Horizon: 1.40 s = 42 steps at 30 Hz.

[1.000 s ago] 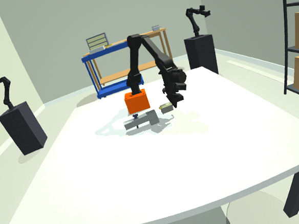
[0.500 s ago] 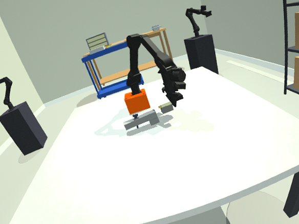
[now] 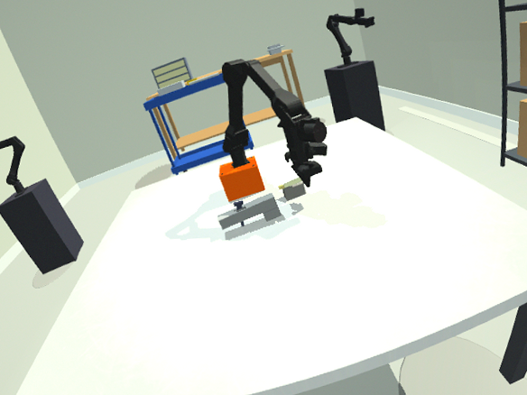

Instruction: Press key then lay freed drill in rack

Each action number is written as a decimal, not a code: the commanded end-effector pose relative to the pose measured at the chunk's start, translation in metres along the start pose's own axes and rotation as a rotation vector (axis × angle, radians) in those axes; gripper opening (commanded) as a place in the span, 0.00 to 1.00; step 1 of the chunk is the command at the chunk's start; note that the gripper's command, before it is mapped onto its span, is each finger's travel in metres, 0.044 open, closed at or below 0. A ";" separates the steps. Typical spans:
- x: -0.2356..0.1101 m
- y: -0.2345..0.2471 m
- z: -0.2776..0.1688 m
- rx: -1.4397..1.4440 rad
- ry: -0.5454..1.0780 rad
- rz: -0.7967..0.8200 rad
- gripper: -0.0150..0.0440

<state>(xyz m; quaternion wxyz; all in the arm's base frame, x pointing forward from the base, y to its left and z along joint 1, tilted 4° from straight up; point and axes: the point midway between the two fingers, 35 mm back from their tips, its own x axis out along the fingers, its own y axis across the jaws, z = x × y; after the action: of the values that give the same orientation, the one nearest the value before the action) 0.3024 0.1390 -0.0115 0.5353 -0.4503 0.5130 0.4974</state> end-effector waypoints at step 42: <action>-0.013 0.012 0.003 -0.006 -0.004 -0.002 0.25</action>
<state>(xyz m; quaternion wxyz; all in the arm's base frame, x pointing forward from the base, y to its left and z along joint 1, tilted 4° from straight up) 0.2961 0.1402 0.0012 0.5327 -0.4523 0.5116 0.4999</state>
